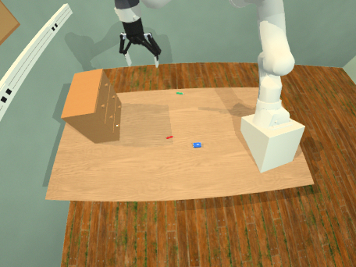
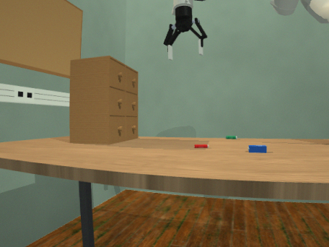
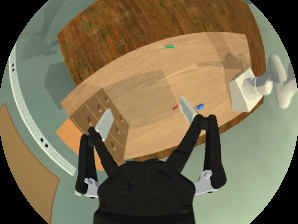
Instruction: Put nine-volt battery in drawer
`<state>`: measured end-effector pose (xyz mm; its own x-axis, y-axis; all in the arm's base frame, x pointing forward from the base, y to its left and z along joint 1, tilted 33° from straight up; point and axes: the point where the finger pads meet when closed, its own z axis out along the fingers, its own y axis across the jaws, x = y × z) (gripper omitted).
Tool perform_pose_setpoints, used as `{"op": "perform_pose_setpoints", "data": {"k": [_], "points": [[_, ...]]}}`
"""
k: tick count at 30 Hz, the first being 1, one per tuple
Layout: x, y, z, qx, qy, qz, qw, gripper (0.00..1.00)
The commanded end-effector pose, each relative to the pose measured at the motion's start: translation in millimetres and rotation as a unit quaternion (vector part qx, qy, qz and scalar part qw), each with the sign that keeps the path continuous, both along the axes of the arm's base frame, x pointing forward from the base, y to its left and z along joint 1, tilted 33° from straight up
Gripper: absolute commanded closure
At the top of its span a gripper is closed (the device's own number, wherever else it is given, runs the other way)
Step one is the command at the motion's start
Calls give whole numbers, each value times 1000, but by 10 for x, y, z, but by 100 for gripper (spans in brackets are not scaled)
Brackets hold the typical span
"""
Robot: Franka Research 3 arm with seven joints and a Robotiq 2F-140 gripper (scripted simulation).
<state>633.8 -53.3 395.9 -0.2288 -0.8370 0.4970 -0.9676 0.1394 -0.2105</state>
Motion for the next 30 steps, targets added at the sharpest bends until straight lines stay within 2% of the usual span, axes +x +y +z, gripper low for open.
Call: {"op": "perform_pose_setpoints", "data": {"k": [1,12,23,27,30], "points": [[38,-2,-33,7,-46,-60,997,0],[70,-71,-140,14,-83,-118,990,0],[105,-164,-285,24,-132,-194,972,0],[108,-172,-298,25,-136,-201,970,0],[116,-198,-339,28,-149,-222,963,0]]}}
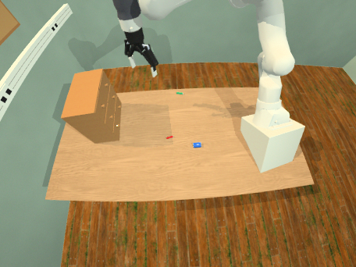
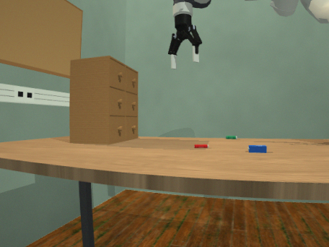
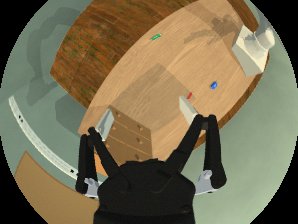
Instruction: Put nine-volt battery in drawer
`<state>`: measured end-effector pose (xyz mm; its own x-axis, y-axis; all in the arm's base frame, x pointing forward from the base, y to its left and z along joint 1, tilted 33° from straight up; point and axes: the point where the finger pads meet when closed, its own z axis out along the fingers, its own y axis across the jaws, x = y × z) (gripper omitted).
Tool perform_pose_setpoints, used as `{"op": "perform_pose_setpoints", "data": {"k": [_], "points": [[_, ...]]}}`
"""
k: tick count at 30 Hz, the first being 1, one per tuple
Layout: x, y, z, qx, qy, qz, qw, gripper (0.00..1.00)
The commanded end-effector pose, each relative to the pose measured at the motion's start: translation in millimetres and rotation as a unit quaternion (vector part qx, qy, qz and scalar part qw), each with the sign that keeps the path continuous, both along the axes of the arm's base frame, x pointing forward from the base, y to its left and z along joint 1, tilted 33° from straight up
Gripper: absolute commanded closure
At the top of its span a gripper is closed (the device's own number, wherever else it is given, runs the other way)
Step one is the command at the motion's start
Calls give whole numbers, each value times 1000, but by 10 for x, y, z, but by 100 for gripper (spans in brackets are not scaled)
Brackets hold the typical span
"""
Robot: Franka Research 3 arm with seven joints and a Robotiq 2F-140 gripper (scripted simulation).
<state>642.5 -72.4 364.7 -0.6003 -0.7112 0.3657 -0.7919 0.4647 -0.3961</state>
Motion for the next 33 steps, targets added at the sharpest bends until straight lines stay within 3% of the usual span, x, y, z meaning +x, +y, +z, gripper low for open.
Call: {"op": "perform_pose_setpoints", "data": {"k": [1,14,33], "points": [[33,-15,-41,5,-43,-58,997,0],[56,-99,-175,15,-88,-129,988,0],[79,-224,-379,30,-154,-233,960,0]]}}
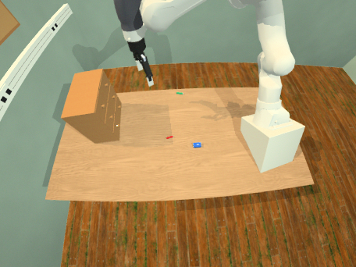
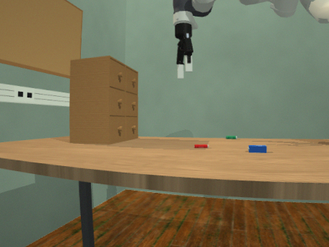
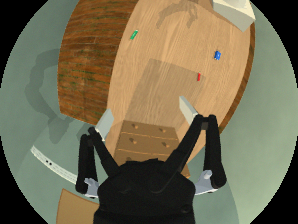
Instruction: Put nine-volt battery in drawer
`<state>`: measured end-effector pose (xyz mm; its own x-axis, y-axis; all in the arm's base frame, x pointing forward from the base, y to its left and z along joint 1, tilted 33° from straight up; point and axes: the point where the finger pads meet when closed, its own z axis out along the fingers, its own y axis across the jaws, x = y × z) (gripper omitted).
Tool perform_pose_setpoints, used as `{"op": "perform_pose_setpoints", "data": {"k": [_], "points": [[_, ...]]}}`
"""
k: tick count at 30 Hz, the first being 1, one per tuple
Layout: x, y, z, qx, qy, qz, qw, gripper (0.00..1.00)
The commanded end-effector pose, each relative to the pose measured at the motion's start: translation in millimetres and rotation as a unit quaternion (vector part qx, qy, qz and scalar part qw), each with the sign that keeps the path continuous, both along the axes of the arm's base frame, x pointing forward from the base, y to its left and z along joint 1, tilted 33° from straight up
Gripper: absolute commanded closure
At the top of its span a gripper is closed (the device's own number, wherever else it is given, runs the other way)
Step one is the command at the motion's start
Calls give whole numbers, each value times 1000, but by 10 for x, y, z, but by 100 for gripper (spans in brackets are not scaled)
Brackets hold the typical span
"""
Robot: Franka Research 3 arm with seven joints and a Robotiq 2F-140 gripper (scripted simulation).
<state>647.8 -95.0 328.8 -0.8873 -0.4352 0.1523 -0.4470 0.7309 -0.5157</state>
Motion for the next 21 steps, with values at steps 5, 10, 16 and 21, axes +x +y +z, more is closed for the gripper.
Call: {"op": "perform_pose_setpoints", "data": {"k": [5,10,16,21], "points": [[29,-28,-69,7,-51,-71,996,0],[32,-54,-113,10,-66,-94,993,0],[33,-72,-144,13,-76,-110,991,0],[34,-91,-176,16,-86,-126,988,0]]}}
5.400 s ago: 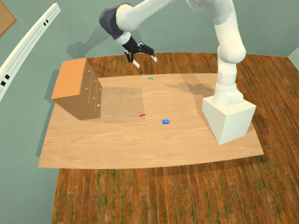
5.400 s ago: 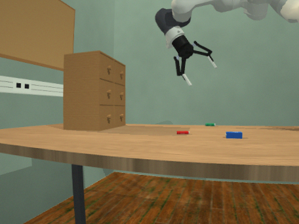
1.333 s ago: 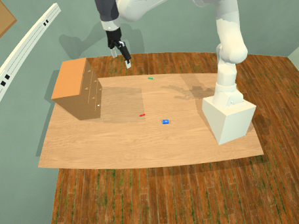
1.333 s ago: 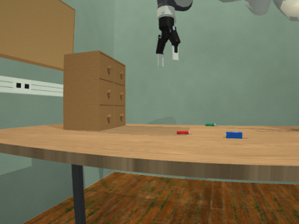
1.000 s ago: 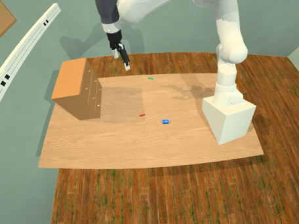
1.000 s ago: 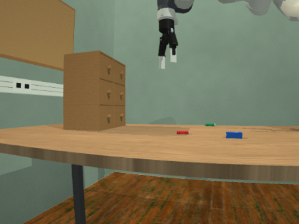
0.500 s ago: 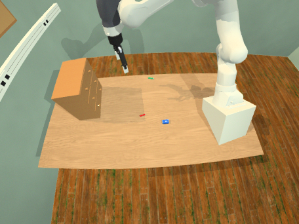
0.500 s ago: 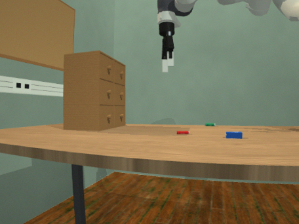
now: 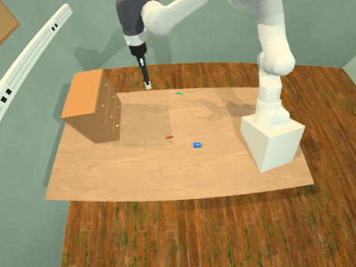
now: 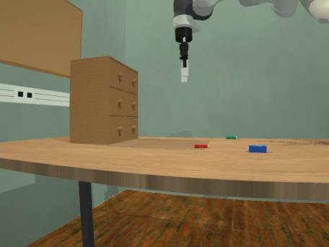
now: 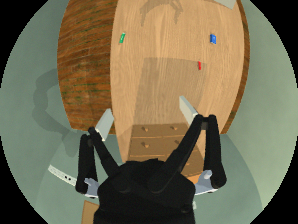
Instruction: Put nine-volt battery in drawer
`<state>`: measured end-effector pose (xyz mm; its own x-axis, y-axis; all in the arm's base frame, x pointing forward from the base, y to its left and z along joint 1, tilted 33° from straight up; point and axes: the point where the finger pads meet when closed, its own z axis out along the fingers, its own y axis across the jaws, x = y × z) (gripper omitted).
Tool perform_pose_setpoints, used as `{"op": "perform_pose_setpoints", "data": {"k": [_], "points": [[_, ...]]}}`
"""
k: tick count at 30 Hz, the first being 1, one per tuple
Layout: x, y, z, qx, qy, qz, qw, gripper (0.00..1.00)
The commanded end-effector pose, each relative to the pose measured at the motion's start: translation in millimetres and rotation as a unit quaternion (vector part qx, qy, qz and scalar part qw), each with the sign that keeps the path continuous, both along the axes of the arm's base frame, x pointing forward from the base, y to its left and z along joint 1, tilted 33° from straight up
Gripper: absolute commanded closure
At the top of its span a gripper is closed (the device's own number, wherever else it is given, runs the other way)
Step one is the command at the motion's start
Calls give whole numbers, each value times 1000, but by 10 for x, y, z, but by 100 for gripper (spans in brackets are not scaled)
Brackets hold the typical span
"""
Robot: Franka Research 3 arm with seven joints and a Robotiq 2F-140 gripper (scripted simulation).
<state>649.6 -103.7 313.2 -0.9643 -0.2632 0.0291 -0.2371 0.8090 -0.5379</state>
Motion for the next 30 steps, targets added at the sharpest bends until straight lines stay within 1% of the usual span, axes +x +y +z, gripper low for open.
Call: {"op": "perform_pose_setpoints", "data": {"k": [1,9,30], "points": [[17,-7,-26,3,-26,-36,999,0],[17,-28,-61,6,-38,-54,998,0],[18,-44,-89,8,-47,-69,996,0]]}}
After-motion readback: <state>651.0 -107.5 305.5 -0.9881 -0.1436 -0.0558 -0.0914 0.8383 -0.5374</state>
